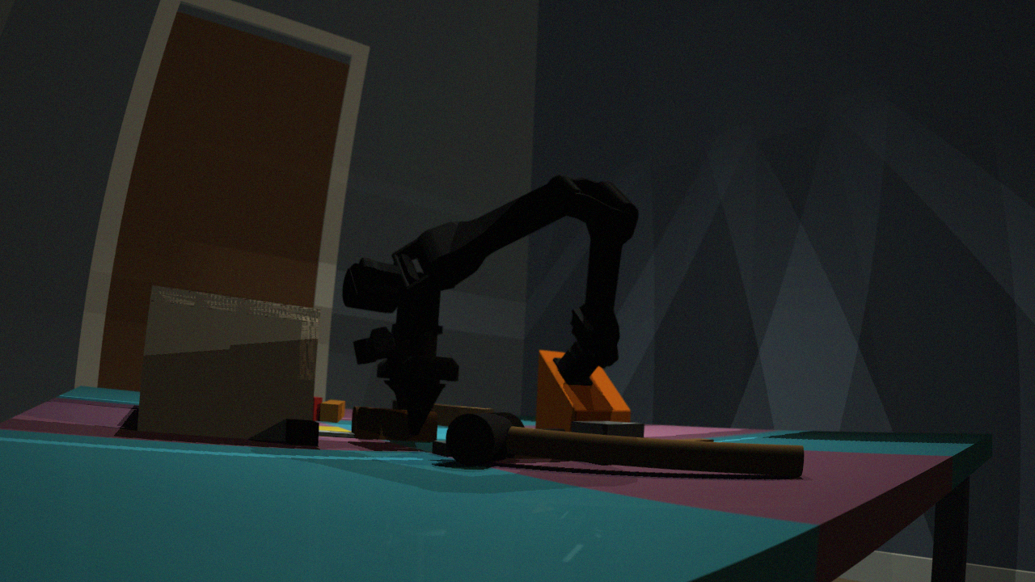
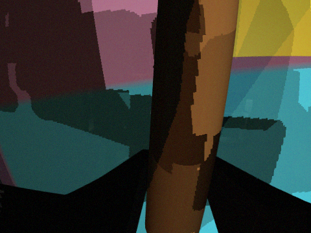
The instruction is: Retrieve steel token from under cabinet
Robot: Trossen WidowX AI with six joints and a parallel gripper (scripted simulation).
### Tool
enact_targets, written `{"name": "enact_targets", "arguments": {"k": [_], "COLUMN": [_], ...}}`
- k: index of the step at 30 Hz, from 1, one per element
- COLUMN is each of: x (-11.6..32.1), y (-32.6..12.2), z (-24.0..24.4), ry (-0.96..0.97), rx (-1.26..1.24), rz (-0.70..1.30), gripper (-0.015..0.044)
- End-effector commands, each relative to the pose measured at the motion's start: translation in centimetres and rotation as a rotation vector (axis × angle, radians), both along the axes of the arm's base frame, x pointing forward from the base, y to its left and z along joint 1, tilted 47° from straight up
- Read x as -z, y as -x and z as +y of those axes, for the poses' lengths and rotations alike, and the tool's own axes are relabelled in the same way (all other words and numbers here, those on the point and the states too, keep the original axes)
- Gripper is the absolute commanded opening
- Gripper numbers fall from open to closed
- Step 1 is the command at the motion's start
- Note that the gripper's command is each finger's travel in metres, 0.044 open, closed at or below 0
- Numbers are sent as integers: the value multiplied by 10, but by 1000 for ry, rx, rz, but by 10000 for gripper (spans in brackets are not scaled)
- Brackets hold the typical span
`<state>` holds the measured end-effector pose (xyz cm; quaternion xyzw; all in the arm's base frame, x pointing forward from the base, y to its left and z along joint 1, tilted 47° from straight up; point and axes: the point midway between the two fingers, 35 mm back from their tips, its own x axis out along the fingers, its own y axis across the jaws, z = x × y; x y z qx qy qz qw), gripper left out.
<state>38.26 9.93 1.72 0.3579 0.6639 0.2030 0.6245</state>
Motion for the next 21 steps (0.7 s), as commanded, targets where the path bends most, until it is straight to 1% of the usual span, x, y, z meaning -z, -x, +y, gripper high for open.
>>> {"name": "enact_targets", "arguments": {"k": [1,21], "x": [1,-3], "y": [6,25], "z": [1,5], "ry": [3,2], "rx": [1,1], "rz": [7,8], "gripper": [0,0]}}
